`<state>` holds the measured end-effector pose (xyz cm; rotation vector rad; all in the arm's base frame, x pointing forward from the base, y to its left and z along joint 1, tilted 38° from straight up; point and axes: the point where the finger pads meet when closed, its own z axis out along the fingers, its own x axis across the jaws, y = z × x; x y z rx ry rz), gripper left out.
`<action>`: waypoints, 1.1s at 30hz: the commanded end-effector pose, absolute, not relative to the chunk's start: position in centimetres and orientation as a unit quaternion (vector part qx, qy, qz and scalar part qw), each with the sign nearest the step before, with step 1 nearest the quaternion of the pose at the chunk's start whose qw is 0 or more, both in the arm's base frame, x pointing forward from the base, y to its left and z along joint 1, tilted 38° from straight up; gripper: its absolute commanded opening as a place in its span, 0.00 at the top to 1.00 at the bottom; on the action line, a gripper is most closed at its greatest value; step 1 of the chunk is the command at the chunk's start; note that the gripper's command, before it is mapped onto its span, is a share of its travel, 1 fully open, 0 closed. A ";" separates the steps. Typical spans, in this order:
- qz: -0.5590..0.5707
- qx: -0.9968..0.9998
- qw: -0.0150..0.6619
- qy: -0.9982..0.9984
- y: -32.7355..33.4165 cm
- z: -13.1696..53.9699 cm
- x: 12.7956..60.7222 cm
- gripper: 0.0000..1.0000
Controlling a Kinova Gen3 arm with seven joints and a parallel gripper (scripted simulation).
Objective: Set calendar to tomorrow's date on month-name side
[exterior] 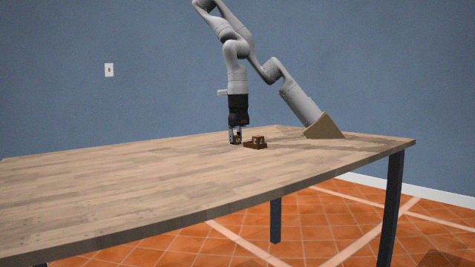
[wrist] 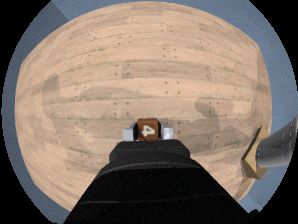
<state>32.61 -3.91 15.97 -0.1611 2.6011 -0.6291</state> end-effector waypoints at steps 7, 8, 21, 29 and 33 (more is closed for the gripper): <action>-0.228 -0.059 0.229 0.945 -3.9 16.0 32.6 0.40; -0.228 -0.059 0.229 0.945 -3.9 16.0 32.6 0.40; -0.228 -0.059 0.229 0.945 -3.8 16.1 32.6 0.40; -0.228 -0.059 0.229 0.945 -3.6 16.6 32.3 0.40; -0.228 -0.059 0.229 0.945 -3.3 17.2 31.9 0.40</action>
